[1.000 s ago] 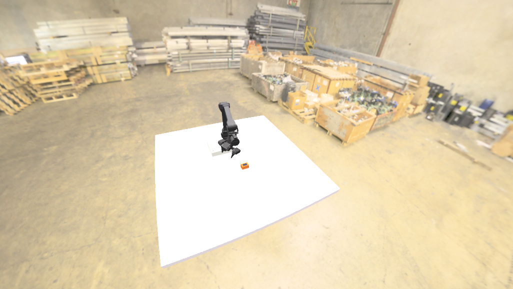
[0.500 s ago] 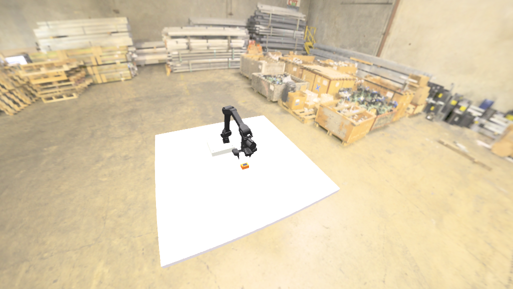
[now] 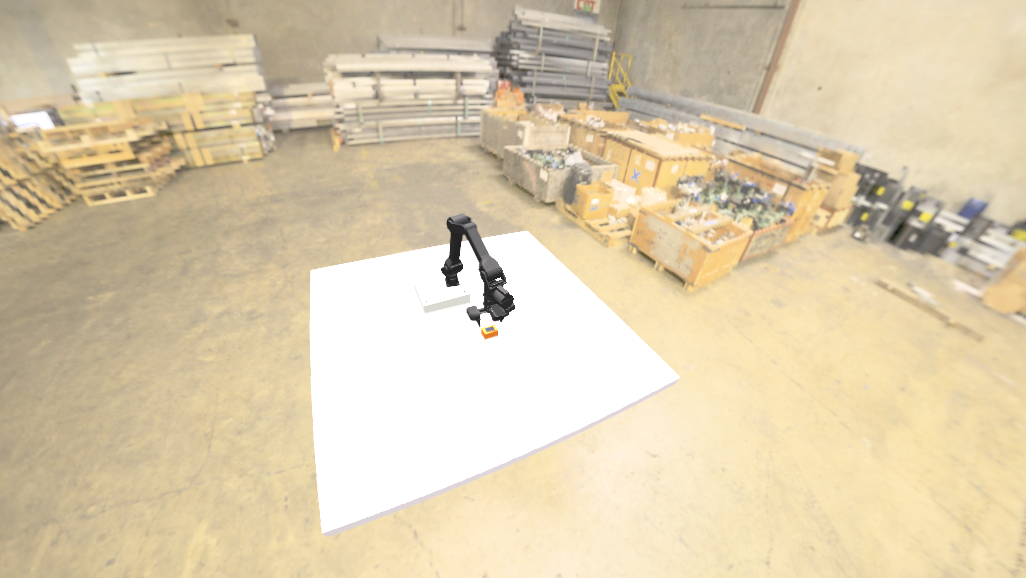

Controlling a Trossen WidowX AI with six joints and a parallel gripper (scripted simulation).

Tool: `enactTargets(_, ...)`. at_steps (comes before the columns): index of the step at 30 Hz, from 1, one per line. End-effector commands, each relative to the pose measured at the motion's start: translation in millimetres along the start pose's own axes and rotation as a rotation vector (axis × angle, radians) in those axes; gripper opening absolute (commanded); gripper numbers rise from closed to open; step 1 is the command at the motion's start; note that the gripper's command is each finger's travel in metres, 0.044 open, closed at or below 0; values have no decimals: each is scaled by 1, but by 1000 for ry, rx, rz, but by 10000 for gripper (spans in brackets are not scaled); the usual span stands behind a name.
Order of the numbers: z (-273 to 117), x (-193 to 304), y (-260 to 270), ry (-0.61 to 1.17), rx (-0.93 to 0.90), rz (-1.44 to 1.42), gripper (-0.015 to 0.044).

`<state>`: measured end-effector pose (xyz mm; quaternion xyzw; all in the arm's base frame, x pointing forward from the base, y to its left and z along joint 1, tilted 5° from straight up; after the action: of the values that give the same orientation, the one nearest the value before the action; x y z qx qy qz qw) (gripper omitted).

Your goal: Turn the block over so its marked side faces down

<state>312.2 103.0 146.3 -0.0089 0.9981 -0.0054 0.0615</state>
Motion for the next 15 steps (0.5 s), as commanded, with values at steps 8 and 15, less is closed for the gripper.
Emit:
enactTargets(8,18,1,0,13,0,-6,440)
enactTargets(15,30,1,0,13,0,-6,440)
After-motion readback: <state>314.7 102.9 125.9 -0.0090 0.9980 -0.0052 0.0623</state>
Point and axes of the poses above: the point midway between the two fingers, 35 mm back from their tips, its own z axis out along the fingers, its own y axis across the jaws, x = y × z, the point moved 8 cm from there along -z, back along the fingers, and after that the axes turned 7 degrees about z, right-handed, at the moved point
